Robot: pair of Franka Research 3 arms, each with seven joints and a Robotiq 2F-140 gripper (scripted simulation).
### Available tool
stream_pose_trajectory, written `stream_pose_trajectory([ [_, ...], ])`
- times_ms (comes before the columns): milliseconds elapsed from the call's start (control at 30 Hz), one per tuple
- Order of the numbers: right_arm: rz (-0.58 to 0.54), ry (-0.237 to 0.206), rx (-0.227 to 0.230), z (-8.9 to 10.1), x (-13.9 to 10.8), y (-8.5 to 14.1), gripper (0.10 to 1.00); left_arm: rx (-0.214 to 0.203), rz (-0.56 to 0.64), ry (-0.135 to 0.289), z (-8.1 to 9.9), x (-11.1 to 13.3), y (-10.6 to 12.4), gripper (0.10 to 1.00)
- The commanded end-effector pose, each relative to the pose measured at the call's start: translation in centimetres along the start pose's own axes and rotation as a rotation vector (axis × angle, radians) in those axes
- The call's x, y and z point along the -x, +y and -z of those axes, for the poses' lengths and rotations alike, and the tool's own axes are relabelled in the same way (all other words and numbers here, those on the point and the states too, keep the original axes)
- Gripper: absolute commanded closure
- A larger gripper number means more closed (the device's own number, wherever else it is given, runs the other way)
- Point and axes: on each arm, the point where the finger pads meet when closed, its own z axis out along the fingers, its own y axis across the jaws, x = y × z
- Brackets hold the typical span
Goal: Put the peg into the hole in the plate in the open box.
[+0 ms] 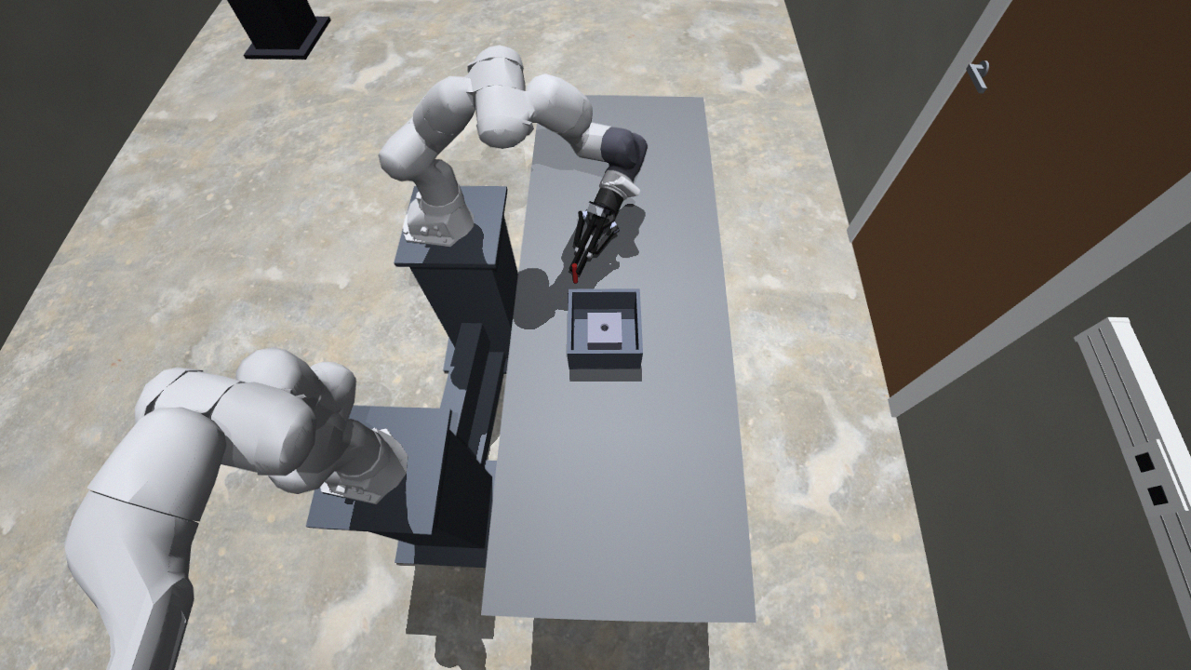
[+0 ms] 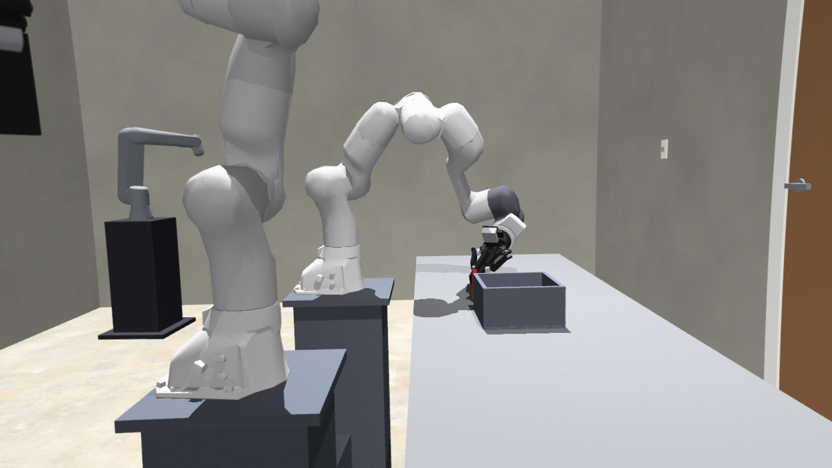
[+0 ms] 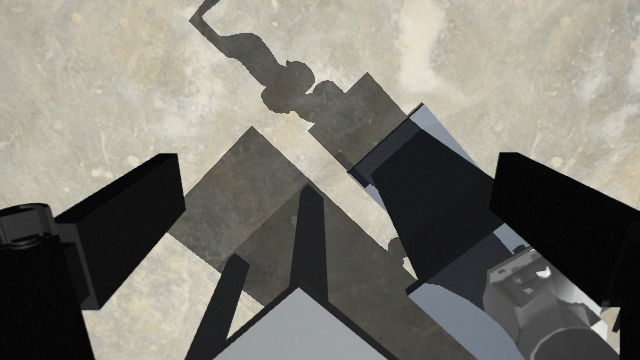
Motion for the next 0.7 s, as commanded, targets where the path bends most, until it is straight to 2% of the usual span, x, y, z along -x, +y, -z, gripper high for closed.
stream_pose_trajectory([
  [0,-0.006,0.002,-0.001,-0.01,-0.02,-0.09,0.098,-0.003,-0.005,-0.001,-0.01,0.18,-0.11,0.999],
  [667,-0.006,0.002,-0.001,-0.01,-0.02,-0.09,0.098,-0.003,-0.005,-0.001,-0.31,1.00,-0.11,0.999],
])
